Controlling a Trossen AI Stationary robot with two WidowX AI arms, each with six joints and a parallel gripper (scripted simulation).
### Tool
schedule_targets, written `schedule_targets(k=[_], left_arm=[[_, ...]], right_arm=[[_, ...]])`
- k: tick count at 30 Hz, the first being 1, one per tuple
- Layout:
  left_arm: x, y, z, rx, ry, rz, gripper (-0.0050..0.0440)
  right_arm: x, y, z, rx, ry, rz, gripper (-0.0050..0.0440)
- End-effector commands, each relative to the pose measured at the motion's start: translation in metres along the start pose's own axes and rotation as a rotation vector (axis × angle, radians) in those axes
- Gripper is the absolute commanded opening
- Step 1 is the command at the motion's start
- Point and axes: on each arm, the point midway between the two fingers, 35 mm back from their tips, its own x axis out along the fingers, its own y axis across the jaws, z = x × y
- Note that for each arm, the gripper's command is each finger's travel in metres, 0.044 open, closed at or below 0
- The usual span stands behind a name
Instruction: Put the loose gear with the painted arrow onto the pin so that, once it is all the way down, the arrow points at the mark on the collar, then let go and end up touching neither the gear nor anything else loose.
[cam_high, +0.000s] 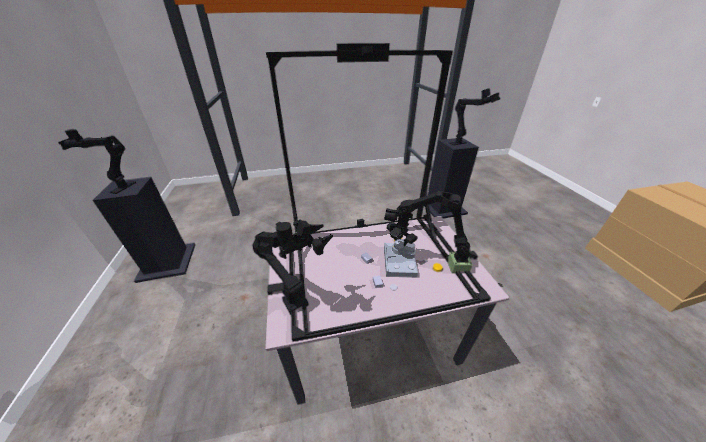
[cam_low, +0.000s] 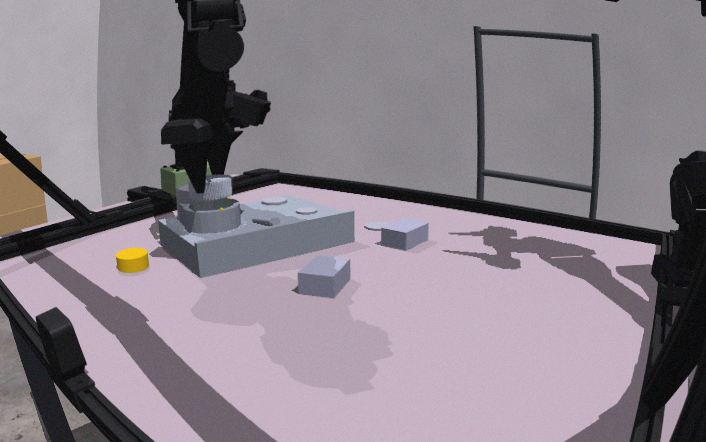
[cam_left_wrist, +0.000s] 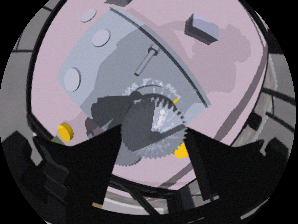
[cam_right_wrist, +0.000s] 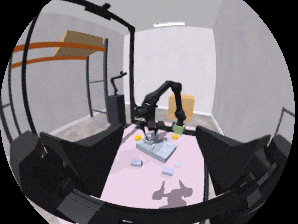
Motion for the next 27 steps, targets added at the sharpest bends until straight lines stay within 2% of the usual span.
schedule_targets(k=[1, 27], left_arm=[[0.0015, -0.0001, 0.0005, 0.015, -0.003, 0.001, 0.0], [0.0092, -0.0001, 0.0005, 0.086, -0.003, 0.001, 0.0]], right_arm=[[-0.0001, 0.0002, 0.0002, 0.0, 0.0, 0.001, 0.04], [-0.0001, 0.0002, 0.0002, 0.0, 0.0, 0.001, 0.04]])
